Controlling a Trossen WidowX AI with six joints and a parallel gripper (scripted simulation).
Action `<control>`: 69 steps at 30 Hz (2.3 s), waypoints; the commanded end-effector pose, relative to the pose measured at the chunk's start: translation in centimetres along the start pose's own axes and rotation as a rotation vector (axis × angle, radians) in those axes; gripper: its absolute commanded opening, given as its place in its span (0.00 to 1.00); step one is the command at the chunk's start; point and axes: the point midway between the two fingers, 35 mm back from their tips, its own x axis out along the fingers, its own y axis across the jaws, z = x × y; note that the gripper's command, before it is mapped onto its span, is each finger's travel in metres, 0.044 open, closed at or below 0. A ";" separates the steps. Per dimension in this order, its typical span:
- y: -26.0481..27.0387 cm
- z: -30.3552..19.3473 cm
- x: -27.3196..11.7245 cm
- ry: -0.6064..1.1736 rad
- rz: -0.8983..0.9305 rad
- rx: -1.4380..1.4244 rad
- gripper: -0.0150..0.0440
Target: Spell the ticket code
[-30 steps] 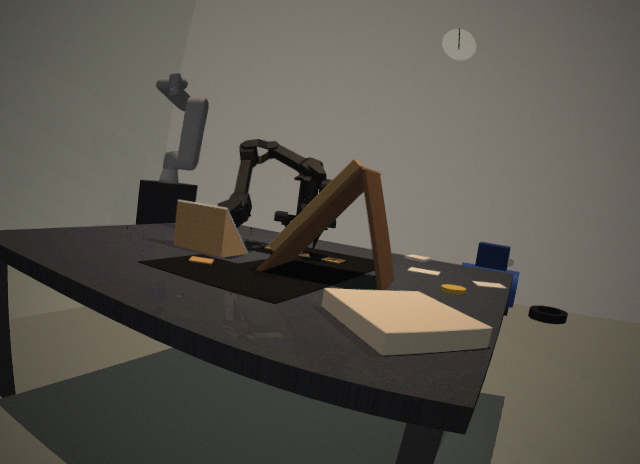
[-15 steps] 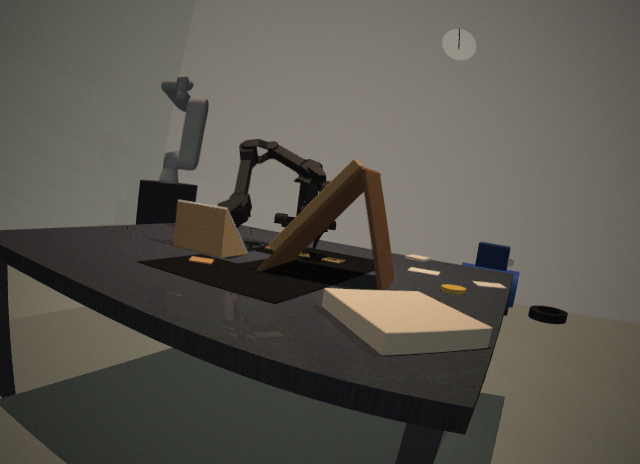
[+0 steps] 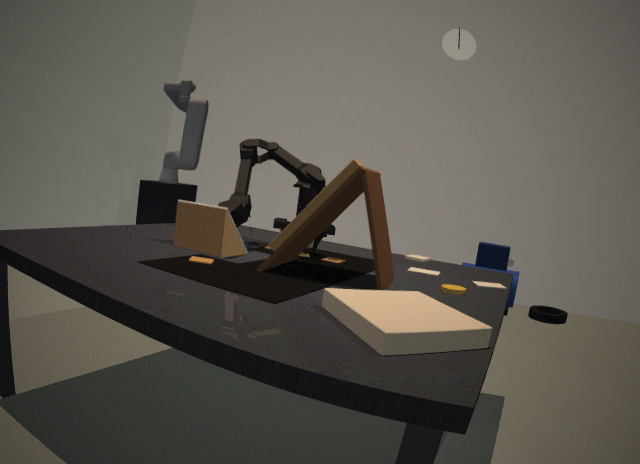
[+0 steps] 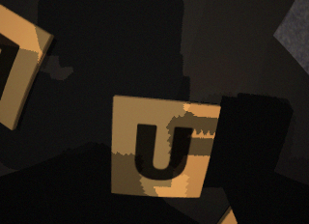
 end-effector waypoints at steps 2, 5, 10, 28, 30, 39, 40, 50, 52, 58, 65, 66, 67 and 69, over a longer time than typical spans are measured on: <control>-0.1 0.1 0.1 -0.004 -0.002 0.006 0.83; -0.1 0.1 0.1 -0.004 -0.002 0.006 0.79; -0.1 0.1 0.1 -0.004 -0.002 0.006 0.73; -0.3 0.1 -0.6 -0.005 -0.002 0.006 0.25; -0.3 0.1 -0.7 -0.005 -0.002 0.007 0.25; -0.5 0.2 -1.1 -0.005 -0.003 0.007 0.25; -0.5 0.2 -1.1 -0.005 -0.003 0.007 0.25; -0.7 0.4 -1.6 -0.005 -0.003 0.007 0.25; -0.7 0.4 -1.7 -0.005 -0.003 0.007 0.25; -0.8 0.5 -2.0 -0.006 -0.003 0.007 0.25; -0.9 0.6 -2.3 -0.006 -0.004 0.007 0.25; -0.9 0.6 -2.3 -0.006 -0.004 0.007 0.25; -0.9 0.6 -2.4 -0.006 -0.004 0.007 0.25; -0.9 0.6 -2.5 -0.006 -0.004 0.007 0.25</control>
